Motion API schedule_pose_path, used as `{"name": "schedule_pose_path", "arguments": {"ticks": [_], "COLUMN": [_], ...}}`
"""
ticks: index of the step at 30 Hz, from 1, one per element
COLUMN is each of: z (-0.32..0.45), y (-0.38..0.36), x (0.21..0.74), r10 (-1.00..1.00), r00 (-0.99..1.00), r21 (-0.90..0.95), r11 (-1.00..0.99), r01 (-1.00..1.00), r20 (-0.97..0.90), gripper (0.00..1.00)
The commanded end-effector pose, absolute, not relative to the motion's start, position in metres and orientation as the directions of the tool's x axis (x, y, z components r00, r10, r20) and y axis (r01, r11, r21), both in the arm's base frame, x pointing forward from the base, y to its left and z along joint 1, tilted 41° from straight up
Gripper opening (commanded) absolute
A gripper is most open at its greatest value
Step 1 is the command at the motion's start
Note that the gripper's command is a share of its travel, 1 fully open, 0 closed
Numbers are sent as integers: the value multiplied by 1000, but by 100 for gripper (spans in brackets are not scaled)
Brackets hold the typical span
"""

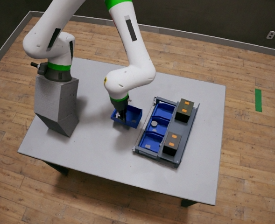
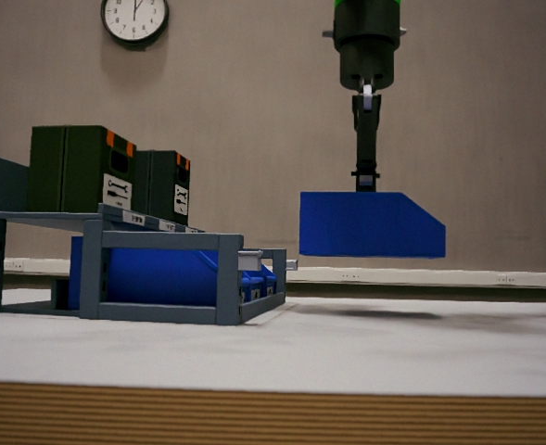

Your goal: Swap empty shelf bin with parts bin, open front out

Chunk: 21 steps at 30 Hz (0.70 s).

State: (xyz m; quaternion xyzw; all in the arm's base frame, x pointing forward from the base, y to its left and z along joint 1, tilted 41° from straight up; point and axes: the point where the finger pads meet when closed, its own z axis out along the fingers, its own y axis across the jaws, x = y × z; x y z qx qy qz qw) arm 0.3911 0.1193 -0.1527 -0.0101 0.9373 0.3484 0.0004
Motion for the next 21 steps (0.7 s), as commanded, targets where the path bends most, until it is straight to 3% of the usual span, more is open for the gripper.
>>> {"name": "schedule_pose_path", "arguments": {"ticks": [1,21], "z": [-158,-195], "y": [123,155], "x": [392,391], "r10": [-18,-18], "r00": [-1000,-1000], "r21": [653,653], "r11": [757,757], "r01": [-20,-20], "r20": [-9,-9], "gripper": [10,10]}}
